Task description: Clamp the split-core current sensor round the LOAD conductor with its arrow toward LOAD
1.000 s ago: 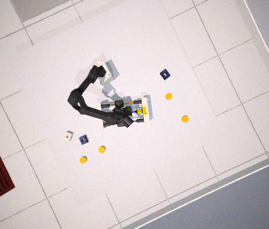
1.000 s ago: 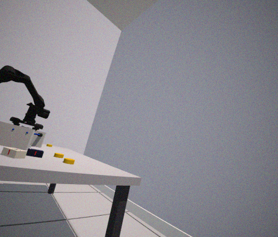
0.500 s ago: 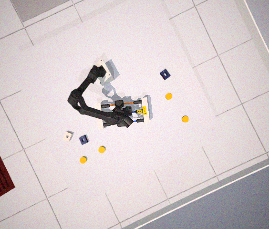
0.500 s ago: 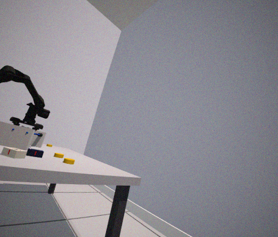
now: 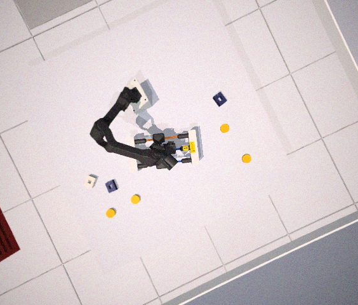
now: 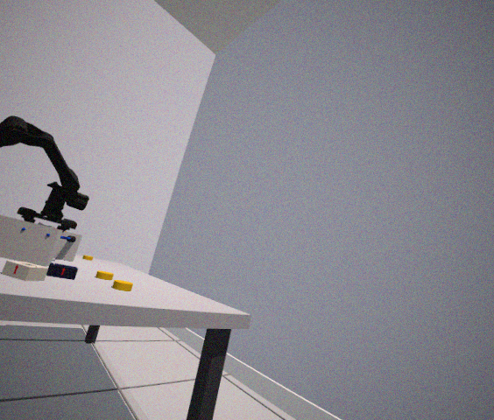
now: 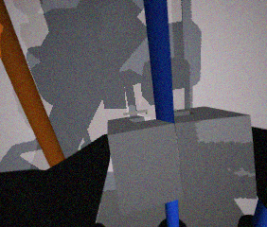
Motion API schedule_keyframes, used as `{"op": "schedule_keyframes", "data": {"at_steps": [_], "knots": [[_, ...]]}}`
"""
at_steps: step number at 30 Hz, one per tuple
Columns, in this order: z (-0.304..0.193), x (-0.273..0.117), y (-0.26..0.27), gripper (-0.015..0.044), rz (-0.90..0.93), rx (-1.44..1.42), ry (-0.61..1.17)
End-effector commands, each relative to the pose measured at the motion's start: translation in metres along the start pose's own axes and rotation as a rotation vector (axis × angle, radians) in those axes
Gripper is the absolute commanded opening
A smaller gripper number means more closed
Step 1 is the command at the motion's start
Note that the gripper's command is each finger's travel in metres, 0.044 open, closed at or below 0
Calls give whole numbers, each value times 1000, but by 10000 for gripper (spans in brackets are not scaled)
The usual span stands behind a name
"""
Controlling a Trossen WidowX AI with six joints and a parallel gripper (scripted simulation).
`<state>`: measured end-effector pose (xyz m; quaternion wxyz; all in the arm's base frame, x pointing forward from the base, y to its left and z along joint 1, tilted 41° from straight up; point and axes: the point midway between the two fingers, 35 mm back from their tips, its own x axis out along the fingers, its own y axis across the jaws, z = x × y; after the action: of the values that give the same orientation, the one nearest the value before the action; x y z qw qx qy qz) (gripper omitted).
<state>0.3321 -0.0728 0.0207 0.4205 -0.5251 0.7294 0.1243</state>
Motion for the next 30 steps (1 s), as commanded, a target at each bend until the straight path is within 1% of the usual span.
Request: {"op": "schedule_keyframes", "data": {"at_steps": [1,2,30], "knots": [[10,-8,0,0,-14,-7,-30],[0,0,0,0,0,0,0],[0,0,0,0,0,0,0]]}}
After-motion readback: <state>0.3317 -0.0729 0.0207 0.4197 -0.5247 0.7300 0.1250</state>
